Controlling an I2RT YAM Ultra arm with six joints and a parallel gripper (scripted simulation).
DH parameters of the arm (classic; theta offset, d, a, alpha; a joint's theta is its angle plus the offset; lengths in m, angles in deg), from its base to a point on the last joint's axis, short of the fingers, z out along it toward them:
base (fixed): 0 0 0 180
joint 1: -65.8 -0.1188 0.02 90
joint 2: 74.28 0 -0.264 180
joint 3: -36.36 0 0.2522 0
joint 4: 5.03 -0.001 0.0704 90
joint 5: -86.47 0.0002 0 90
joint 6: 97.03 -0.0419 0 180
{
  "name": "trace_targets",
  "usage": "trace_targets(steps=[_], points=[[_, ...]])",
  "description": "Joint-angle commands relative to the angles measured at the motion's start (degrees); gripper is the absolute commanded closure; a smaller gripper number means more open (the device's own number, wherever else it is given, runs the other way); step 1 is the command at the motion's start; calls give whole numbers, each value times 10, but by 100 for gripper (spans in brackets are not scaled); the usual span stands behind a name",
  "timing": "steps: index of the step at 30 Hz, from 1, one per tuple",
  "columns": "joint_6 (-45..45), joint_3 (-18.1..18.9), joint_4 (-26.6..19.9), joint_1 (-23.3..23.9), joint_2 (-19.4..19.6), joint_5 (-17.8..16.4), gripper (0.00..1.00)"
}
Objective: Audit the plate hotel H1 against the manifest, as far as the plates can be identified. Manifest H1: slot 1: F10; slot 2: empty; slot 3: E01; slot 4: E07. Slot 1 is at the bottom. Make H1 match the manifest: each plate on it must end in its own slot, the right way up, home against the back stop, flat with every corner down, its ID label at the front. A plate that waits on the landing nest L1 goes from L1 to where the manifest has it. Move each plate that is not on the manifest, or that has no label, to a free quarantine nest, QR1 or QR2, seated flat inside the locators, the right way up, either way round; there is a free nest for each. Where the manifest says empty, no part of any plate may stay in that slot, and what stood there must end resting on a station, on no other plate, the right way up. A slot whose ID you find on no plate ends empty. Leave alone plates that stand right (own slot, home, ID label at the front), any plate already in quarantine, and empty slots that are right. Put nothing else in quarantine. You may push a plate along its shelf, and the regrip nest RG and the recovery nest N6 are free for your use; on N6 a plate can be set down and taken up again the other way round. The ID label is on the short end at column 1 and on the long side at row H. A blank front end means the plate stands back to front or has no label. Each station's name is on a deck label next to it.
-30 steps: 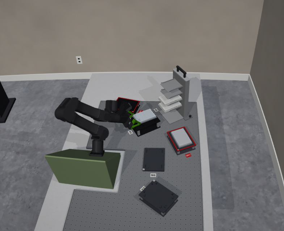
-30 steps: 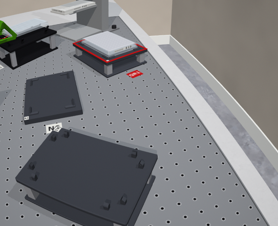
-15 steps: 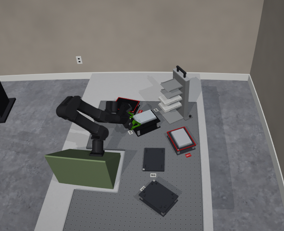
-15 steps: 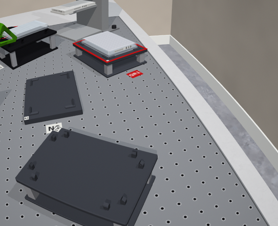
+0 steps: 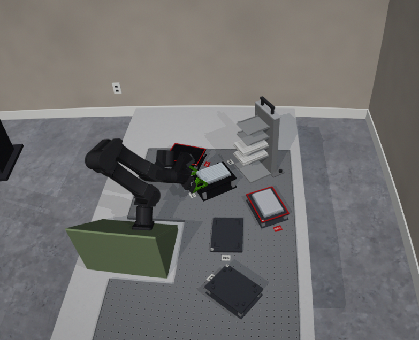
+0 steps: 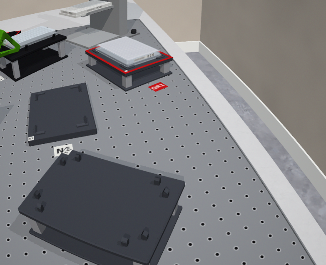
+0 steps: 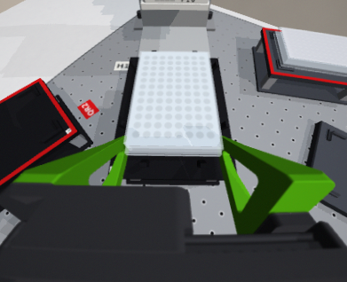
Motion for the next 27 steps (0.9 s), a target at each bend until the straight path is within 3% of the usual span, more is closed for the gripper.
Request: trace_targets(steps=[1,21,22,27], points=[[0,1,22,-1,5,15,14],[-1,-10,75,-17,47,31,14],[-1,-13,96,-22,65,36,7],[-1,-13,96,-22,65,36,7]])
